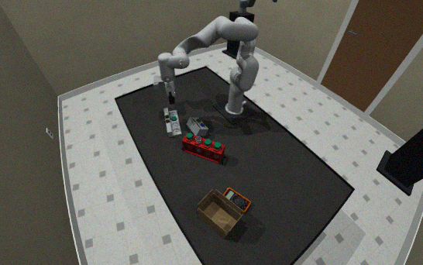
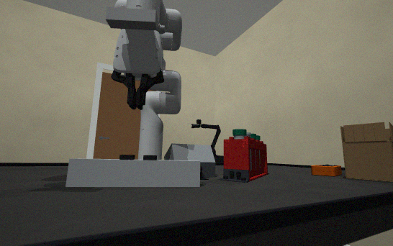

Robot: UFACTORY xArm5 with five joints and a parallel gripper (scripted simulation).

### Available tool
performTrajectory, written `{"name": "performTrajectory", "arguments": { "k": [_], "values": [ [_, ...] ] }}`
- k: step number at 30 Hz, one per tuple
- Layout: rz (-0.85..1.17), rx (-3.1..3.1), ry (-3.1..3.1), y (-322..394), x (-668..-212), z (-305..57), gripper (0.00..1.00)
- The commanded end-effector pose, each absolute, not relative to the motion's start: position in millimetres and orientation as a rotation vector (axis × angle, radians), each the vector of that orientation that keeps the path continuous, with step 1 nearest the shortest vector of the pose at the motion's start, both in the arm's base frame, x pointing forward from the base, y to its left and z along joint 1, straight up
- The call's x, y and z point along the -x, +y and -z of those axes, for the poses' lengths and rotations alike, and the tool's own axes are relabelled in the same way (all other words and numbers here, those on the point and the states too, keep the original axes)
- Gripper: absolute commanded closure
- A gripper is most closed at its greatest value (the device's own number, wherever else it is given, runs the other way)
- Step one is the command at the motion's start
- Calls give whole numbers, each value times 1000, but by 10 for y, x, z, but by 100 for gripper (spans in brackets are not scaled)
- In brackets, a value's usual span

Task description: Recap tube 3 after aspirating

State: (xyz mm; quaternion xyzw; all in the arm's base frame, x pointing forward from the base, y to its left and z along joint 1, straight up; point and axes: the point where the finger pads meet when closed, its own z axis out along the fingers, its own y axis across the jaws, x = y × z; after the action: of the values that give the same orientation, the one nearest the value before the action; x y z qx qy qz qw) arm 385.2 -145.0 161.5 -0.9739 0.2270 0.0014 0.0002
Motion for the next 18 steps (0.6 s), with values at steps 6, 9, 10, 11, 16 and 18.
{"name": "performTrajectory", "arguments": {
  "k": [6, 9, 10, 11, 16, 18],
  "values": [
    [5, 2783, 1456, -993, -3641, -1504, 100],
    [5, 2677, 1642, -874, -3584, -1471, 100],
    [5, 2677, 1642, -874, -3584, -1471, 100],
    [5, 2677, 1642, -874, -3584, -1471, 100],
    [4, 2414, 2007, -623, -3463, -1399, 100],
    [4, 2321, 2114, -544, -3425, -1377, 100]
  ]
}}
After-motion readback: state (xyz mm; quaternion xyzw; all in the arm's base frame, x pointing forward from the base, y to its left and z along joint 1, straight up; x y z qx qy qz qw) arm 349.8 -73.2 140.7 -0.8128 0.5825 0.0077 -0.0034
